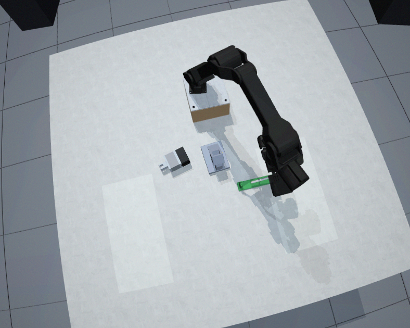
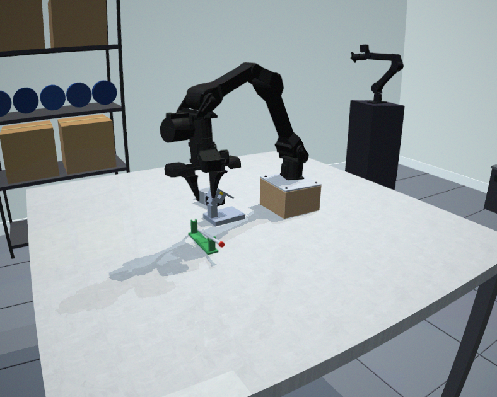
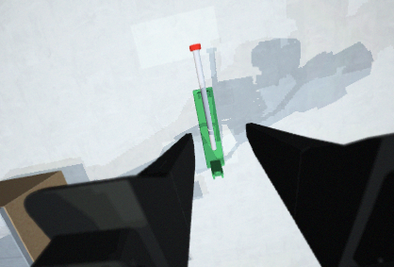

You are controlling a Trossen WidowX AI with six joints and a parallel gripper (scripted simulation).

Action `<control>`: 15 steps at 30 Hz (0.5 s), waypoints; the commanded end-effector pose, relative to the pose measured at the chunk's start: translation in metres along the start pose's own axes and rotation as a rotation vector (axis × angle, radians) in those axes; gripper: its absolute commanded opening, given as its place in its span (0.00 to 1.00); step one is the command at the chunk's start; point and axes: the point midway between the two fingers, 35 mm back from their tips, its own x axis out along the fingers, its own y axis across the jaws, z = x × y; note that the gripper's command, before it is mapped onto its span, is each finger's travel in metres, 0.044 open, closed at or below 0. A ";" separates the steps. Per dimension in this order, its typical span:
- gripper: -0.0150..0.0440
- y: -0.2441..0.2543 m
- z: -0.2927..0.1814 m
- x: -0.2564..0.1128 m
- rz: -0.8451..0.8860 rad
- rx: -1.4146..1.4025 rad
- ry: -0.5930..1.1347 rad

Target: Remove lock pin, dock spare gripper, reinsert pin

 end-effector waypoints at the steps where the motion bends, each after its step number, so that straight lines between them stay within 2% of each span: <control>1: 0.56 0.002 -0.002 -0.005 0.004 -0.020 0.006; 7: 0.56 0.002 -0.003 0.003 0.004 -0.020 0.006; 12: 0.56 0.002 -0.010 0.054 0.004 -0.020 0.006; 15: 0.56 0.003 -0.012 0.064 0.004 -0.020 0.006</control>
